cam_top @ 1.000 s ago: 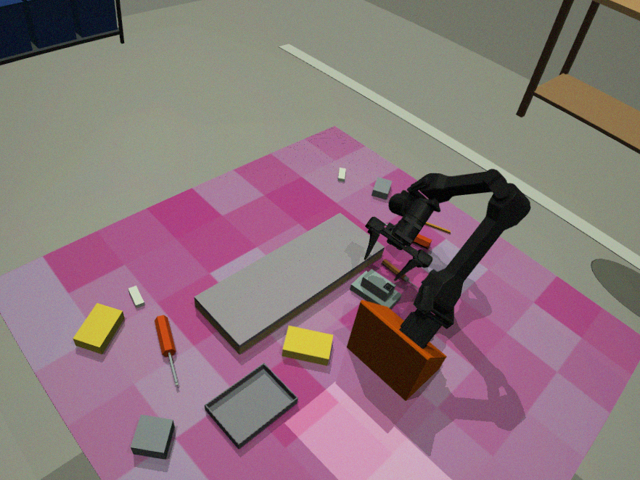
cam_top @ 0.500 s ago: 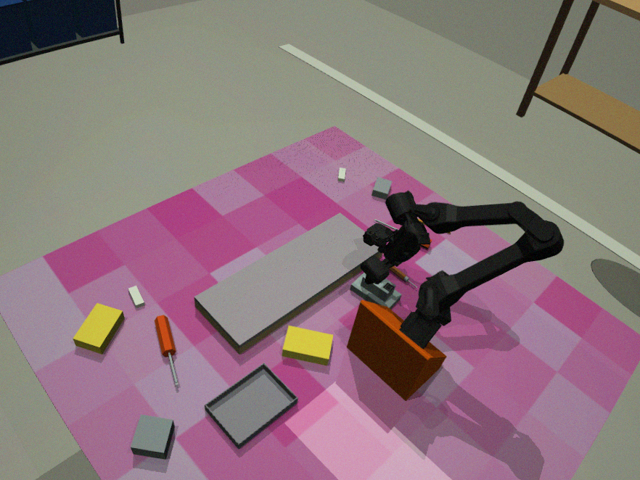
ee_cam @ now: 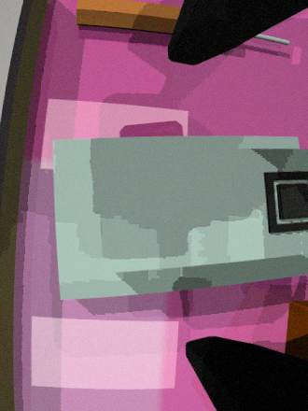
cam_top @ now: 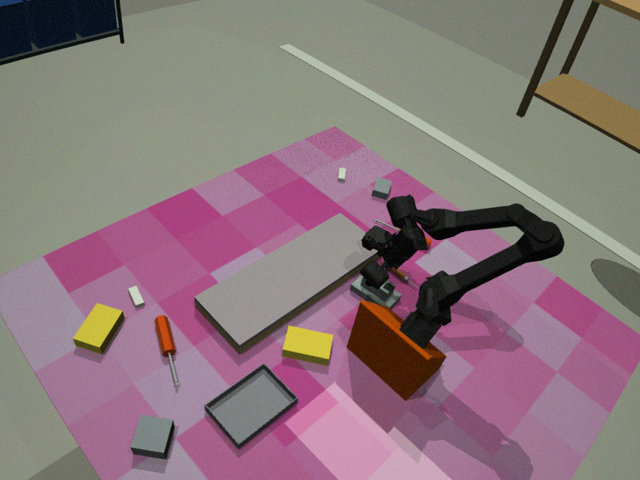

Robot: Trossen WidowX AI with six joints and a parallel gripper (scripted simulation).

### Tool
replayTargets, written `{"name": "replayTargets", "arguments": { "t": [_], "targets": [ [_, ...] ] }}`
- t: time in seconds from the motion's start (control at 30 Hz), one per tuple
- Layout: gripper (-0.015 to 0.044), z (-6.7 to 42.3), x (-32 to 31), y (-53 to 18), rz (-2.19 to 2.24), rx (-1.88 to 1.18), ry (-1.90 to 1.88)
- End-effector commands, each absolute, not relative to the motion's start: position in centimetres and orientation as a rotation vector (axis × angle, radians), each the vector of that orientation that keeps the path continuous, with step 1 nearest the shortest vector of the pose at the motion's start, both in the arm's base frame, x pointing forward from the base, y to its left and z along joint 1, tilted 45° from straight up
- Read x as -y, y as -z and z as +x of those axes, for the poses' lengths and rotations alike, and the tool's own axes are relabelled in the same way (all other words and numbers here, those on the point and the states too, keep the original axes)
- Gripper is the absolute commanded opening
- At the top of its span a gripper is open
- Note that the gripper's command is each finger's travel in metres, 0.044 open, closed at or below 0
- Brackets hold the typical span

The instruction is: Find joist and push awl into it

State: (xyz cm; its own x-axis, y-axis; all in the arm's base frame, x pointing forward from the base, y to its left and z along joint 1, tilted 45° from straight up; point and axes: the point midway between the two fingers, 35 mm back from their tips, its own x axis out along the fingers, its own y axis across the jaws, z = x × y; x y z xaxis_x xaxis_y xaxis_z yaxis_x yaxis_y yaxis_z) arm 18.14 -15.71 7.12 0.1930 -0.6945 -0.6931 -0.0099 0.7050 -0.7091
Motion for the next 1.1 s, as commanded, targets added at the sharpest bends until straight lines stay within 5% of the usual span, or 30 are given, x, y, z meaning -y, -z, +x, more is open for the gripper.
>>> {"name": "replayTargets", "arguments": {
  "t": [0.0, 0.83, 1.07],
  "targets": [
    [0.044, 18.0, 16.0, -6.5, -0.664, -1.312, 0.524],
    [0.044, 17.5, 18.6, -3.9, -0.67, -1.311, 0.526],
    [0.0354, 17.5, 18.6, -3.9, -0.67, -1.311, 0.526]
  ]
}}
